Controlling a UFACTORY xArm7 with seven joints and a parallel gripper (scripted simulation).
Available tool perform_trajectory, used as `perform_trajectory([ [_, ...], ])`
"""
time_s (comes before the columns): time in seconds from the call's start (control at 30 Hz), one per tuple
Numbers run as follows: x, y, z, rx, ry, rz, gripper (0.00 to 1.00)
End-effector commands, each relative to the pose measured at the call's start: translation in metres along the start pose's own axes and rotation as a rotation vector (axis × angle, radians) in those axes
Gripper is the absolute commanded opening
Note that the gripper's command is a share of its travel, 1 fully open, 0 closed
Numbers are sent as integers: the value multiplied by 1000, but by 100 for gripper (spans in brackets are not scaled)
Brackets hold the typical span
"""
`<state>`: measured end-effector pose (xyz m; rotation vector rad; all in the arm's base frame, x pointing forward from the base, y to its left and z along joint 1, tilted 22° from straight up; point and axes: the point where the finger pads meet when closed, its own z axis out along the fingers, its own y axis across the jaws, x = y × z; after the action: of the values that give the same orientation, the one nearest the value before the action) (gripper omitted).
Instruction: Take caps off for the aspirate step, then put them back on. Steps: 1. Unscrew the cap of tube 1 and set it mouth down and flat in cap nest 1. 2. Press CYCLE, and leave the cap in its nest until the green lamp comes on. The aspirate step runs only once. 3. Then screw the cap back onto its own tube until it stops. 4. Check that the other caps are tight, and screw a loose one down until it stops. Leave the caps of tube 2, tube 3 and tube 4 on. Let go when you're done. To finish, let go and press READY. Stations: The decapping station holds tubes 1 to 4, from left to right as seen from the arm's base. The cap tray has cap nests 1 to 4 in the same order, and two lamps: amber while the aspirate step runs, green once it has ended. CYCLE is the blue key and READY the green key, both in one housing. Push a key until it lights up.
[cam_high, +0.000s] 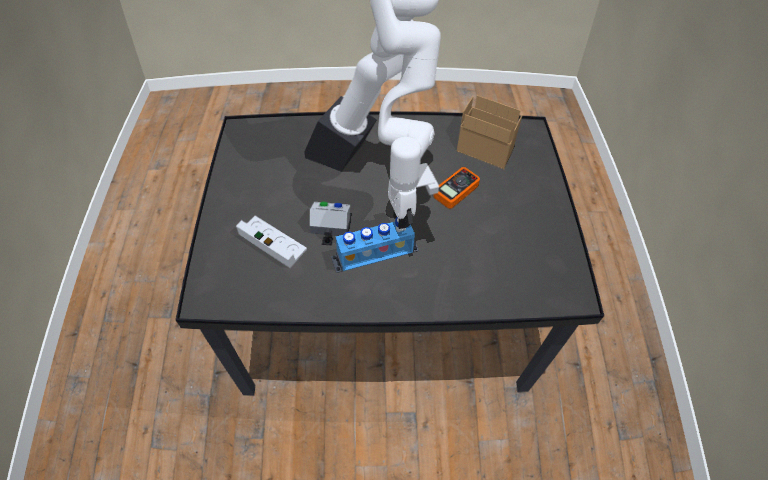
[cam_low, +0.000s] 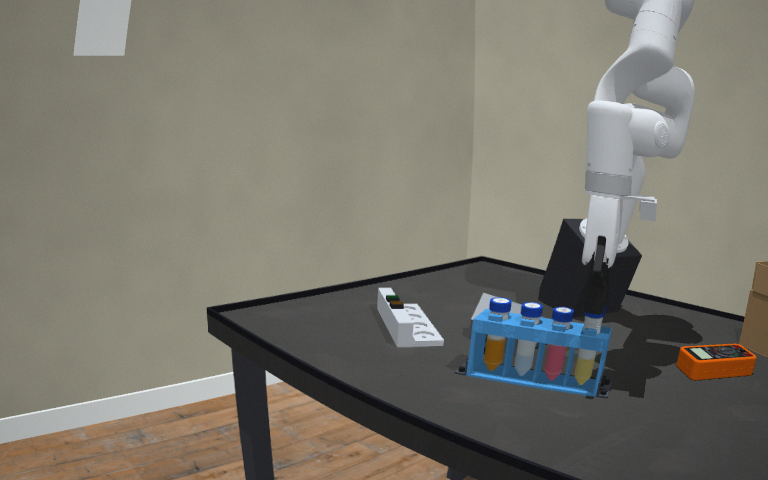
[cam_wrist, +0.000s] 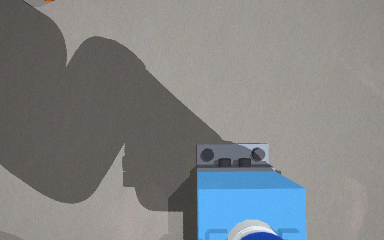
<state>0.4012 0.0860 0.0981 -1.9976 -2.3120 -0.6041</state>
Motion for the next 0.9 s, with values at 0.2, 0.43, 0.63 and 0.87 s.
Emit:
perform_trajectory([
  [0.2, 0, 1, -26, -1, -2, 1, 0],
  [0.43, -40, -10, -26, -1, -3, -416, 0],
  [0.63, -83, -22, -26, 0, -3, -651, 0],
  [0.87, -132, -35, -26, 0, -4, -651, 0],
])
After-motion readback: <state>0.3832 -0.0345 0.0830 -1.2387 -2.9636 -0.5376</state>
